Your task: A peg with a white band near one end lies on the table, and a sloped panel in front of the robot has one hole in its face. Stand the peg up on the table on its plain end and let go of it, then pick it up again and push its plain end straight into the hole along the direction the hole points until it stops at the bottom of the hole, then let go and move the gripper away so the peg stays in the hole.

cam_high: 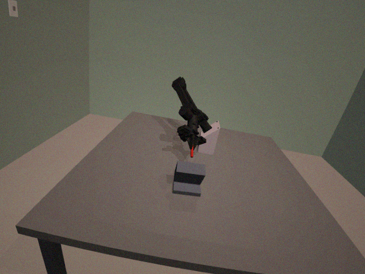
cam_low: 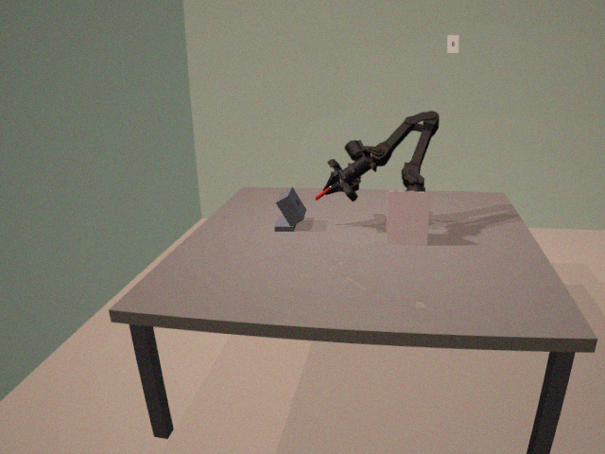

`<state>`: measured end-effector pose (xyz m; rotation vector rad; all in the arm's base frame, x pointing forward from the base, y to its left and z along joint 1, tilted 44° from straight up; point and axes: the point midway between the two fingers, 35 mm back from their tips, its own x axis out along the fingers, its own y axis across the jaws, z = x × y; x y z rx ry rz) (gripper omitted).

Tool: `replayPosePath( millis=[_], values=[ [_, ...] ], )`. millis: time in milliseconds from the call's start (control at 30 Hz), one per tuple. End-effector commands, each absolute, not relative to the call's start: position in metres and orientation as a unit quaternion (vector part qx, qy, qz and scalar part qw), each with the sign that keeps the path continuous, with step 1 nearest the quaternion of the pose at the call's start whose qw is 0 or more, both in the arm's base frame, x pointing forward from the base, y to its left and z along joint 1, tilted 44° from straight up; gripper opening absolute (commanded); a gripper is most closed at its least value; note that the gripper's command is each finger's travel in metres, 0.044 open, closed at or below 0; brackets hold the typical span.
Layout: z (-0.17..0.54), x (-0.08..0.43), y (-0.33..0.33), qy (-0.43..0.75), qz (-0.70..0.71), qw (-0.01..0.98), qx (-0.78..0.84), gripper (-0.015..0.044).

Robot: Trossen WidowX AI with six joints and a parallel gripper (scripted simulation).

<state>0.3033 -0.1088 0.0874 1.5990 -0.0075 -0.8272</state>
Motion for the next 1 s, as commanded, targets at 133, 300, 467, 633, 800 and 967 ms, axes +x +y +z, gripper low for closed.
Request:
replayPosePath(
  millis=[133, 300, 467, 633, 800, 967],
  values=[
    [0.087, 0.311, -0.111, -0.003, -0.35, 0.629, 0.694, 0.0],
    [0.087, 0.315, -0.113, -0.005, -0.345, 0.632, 0.694, 0.0],
    [0.087, 0.319, -0.114, -0.006, -0.341, 0.635, 0.693, 0.0],
    [0.087, 0.323, -0.116, -0.008, -0.336, 0.639, 0.692, 0.0],
    [0.086, 0.327, -0.118, -0.009, -0.331, 0.642, 0.691, 0.0],
    [0.086, 0.33, -0.12, -0.011, -0.326, 0.645, 0.69, 0.0]
  ],
)
